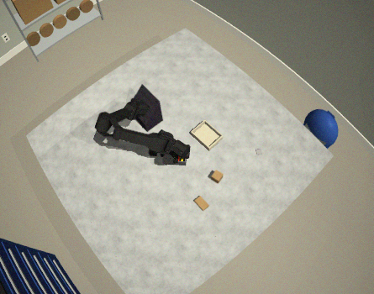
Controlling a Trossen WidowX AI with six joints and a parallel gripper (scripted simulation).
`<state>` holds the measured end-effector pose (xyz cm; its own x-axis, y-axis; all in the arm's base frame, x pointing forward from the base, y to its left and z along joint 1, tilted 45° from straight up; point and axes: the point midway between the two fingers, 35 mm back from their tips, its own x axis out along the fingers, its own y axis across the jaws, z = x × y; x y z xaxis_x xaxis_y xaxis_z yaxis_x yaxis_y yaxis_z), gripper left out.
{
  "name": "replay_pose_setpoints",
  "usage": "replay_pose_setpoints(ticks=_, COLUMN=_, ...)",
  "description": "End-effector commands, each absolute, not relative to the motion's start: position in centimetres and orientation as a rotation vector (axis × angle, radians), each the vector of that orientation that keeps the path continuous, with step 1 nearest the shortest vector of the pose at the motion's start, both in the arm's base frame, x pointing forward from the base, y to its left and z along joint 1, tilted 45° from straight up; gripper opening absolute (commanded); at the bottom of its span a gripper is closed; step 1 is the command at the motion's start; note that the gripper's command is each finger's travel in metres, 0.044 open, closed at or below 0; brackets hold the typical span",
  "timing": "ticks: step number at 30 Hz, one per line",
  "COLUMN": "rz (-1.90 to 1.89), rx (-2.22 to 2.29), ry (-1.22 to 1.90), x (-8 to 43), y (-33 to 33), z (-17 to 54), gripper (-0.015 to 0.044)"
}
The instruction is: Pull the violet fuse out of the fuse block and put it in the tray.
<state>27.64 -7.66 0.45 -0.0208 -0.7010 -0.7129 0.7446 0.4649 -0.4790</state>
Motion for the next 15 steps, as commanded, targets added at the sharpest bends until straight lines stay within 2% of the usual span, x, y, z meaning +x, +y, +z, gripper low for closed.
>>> replay_pose_setpoints(ticks=1, rz=-1.151, rx=0.050, ry=1.099, x=27.65, y=-7.65, z=0.46, gripper=0.0000)
replay_pose_setpoints(ticks=15, rz=-1.151, rx=0.049, ry=1.099, x=27.69, y=-7.32, z=0.77, gripper=0.0000)
